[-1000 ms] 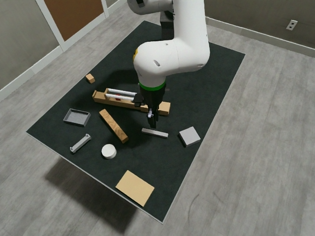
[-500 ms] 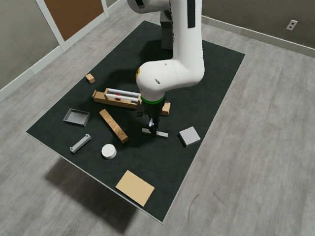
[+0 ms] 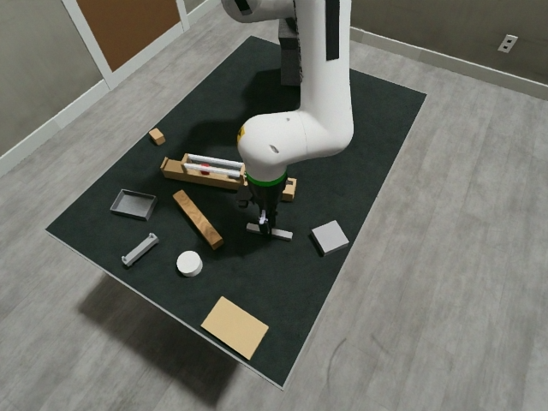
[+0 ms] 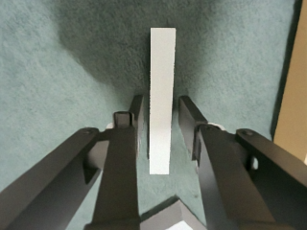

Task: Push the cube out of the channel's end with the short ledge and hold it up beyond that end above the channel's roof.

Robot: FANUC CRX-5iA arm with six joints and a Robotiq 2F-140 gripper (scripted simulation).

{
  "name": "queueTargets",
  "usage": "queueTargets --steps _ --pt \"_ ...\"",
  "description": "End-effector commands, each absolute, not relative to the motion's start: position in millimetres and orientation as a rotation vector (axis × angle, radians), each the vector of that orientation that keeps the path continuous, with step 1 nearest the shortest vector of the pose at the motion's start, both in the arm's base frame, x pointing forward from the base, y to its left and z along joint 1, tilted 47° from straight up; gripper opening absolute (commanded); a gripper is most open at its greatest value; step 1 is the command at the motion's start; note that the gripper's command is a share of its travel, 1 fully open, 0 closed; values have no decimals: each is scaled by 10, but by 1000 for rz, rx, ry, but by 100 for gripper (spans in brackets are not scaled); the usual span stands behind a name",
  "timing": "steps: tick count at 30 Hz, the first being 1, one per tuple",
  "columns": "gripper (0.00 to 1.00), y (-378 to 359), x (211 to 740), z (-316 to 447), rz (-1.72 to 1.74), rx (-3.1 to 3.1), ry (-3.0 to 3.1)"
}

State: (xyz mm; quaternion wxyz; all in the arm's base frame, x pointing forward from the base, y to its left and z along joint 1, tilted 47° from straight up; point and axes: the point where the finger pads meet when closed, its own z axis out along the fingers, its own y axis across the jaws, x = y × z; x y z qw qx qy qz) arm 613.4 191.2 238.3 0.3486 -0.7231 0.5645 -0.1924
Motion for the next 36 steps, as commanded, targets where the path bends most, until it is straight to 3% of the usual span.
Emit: queueTargets --steps 1,36 --pt "30 1927 6176 2355 -500 -1873 1462" --pt "30 1941 6207 2324 -500 -1873 1462"
